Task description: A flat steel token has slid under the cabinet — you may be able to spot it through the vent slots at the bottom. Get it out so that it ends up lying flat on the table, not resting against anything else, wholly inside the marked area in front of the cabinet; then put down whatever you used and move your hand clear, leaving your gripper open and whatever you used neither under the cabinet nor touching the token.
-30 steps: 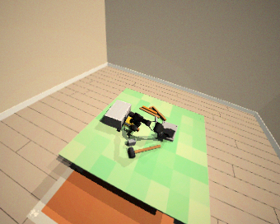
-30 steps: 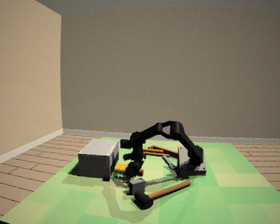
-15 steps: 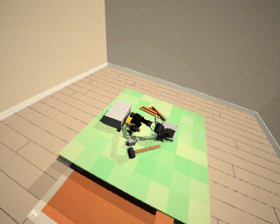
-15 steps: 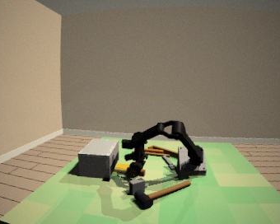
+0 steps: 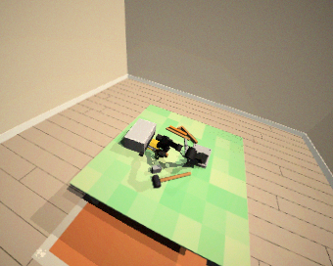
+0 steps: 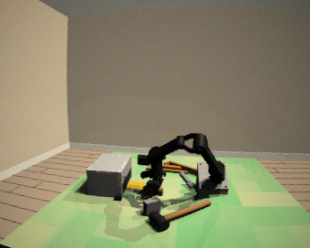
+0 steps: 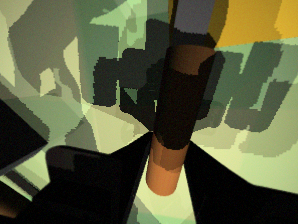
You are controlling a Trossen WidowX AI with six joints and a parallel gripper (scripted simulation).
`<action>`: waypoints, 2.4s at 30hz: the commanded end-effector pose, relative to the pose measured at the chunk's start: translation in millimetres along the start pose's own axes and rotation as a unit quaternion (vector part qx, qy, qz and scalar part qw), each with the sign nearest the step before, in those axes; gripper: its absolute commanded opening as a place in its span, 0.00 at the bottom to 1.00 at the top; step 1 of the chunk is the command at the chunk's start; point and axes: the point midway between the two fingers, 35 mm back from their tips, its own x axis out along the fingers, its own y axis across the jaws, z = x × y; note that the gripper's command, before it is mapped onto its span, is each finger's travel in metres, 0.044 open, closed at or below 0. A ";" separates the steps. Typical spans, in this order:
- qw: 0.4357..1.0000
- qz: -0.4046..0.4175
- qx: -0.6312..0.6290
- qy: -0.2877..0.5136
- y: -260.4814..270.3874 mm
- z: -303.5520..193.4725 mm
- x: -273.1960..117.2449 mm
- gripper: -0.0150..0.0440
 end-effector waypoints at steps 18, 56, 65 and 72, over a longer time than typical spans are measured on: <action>1.000 0.000 0.004 0.002 0.7 -24.0 0.9 0.25; 1.000 0.000 0.005 0.003 3.7 -67.3 1.0 0.25; 1.000 0.000 0.005 0.003 4.5 -78.4 1.0 0.25; 1.000 0.000 0.006 0.003 5.1 -86.9 1.0 0.25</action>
